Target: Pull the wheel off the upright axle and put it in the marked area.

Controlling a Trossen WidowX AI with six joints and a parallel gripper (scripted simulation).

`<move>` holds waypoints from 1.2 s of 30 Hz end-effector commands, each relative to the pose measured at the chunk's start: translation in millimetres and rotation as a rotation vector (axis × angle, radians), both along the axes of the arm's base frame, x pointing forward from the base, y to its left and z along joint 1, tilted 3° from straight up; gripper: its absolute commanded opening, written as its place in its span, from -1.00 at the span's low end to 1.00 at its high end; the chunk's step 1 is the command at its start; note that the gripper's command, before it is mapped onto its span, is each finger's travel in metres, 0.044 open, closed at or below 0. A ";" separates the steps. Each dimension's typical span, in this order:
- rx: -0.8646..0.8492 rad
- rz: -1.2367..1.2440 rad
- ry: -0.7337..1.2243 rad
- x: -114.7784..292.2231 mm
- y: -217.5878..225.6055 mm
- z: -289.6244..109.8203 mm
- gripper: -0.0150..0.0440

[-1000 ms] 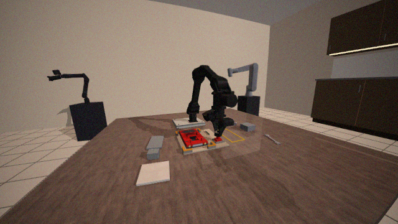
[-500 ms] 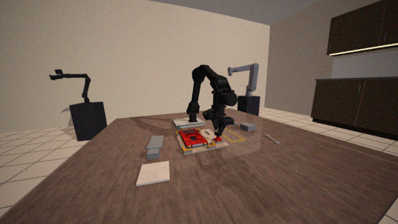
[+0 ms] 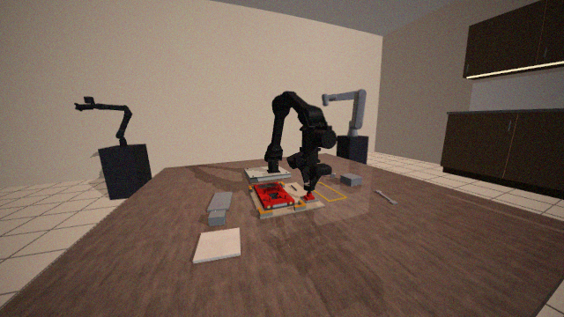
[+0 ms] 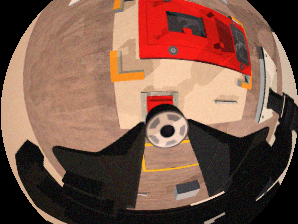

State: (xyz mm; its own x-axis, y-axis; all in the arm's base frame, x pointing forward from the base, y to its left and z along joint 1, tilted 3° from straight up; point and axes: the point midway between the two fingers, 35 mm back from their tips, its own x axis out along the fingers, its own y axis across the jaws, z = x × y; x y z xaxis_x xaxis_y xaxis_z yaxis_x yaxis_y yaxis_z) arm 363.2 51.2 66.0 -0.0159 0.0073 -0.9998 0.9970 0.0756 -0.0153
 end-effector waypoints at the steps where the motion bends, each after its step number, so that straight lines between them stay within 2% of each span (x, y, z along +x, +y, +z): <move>1: 0.004 -0.002 -0.007 1.0 0.4 4.0 -0.49; 36: 0.006 -0.003 -0.009 0.8 0.2 15.6 -0.49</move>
